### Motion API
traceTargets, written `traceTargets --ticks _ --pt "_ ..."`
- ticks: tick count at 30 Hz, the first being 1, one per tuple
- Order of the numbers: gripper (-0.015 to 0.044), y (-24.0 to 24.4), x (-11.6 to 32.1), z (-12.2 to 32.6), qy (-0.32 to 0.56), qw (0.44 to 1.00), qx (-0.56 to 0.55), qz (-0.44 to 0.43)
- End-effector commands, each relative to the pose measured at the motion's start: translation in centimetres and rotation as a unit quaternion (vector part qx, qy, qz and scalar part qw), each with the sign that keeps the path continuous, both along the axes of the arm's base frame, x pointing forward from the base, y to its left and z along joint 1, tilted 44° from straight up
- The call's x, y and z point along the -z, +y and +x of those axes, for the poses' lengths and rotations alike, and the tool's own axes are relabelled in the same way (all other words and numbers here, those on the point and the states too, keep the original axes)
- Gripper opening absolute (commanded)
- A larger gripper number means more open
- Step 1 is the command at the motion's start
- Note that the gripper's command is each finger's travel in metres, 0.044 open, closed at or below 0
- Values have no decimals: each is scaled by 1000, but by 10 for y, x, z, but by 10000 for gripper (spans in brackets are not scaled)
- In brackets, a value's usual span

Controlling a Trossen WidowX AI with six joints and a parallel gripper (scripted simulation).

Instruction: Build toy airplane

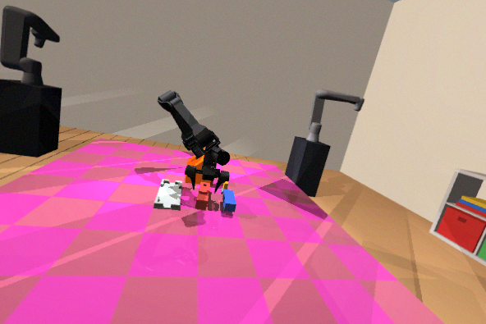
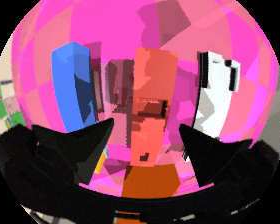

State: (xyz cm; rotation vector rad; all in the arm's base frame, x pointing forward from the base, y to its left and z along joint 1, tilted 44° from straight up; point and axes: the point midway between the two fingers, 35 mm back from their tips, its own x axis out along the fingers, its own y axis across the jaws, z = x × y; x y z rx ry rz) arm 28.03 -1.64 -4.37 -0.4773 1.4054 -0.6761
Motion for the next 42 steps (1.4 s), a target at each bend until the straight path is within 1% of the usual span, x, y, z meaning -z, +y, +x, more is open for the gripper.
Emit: traceTargets --ticks 1,16,26,33,38,42 --pt "440 -7 7 -3 9 1000 -2 -5" --pt "440 -23 22 -3 6 1000 -1 -8" --pt "177 -23 22 -3 6 1000 -1 -8" --pt "131 -23 22 -3 6 1000 -1 -8" --pt "0 -17 18 -2 6 1000 -1 -6" --pt "0 -8 11 0 6 1000 -2 -5"
